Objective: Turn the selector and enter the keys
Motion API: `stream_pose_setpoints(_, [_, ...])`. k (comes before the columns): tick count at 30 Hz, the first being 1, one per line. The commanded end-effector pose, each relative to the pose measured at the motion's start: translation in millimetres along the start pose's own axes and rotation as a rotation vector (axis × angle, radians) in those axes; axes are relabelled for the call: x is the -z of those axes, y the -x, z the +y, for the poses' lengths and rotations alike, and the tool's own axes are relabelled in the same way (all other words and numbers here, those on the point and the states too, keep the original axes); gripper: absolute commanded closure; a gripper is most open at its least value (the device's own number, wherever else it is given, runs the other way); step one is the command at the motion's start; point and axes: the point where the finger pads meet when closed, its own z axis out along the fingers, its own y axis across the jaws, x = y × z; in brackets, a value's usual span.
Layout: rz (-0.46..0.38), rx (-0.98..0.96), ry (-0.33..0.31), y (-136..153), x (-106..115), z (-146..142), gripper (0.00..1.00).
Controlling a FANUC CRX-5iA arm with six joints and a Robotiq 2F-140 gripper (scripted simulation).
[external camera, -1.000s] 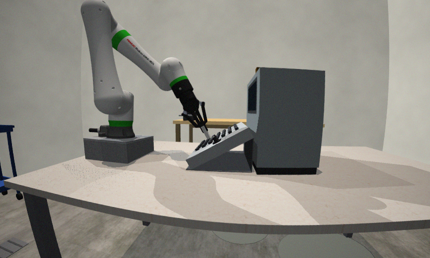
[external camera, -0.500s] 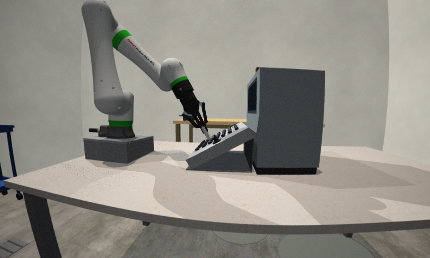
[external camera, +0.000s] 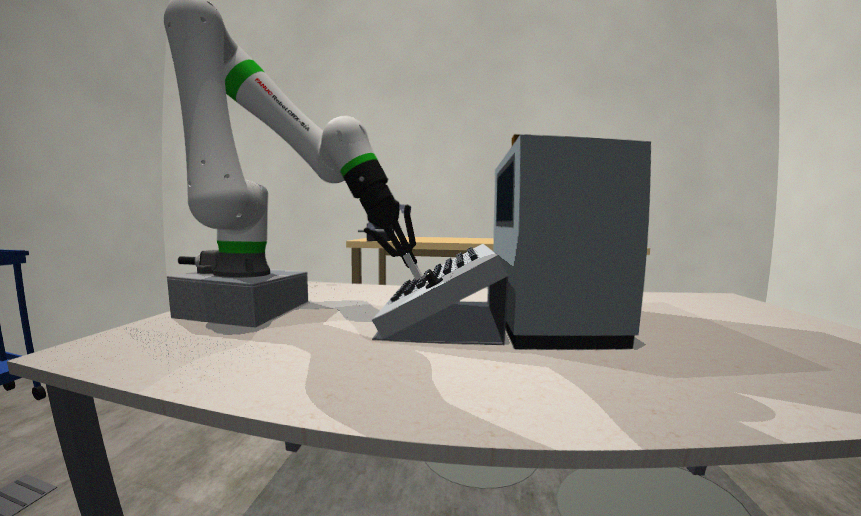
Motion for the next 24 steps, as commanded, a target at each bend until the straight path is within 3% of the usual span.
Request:
stream_pose_setpoints(1, [0.0, 0.0, -0.001, 0.0, 0.0, -0.3, 1.0])
stream_pose_setpoints(24, [0.0, 0.0, -0.001, 0.0, -10.8, -0.3, 1.0])
